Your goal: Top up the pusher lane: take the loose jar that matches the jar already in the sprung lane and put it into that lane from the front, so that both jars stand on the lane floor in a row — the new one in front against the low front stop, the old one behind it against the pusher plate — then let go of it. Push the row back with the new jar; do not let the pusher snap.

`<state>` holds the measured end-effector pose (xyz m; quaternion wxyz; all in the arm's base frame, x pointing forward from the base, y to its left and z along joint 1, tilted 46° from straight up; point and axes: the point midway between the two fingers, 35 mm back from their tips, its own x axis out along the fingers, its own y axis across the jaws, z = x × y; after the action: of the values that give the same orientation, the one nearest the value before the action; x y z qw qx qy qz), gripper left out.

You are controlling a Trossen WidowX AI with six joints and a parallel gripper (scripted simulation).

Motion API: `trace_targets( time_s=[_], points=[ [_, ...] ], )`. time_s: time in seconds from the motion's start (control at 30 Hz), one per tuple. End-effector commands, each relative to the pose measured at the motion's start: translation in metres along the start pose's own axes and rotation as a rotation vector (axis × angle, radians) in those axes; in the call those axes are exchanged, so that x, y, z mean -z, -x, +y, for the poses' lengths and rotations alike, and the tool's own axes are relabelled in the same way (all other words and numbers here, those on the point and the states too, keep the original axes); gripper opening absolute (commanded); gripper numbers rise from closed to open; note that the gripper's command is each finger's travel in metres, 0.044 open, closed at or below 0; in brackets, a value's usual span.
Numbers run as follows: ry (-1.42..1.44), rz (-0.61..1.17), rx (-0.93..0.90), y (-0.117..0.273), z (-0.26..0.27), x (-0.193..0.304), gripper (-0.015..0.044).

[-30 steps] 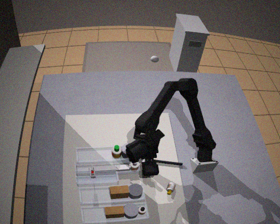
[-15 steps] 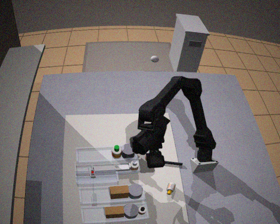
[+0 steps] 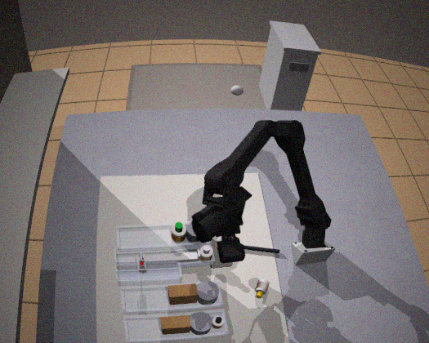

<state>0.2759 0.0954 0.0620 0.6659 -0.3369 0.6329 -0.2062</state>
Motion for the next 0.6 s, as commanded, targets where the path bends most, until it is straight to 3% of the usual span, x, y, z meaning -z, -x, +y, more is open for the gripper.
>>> trace_targets(
  time_s=[0.0, 0.57],
  points=[
    [0.012, -0.011, 0.002, -0.004, 0.001, -0.002, 0.0000],
    [0.012, -0.011, 0.003, -0.026, 0.000, -0.004, 0.0000]
  ],
)
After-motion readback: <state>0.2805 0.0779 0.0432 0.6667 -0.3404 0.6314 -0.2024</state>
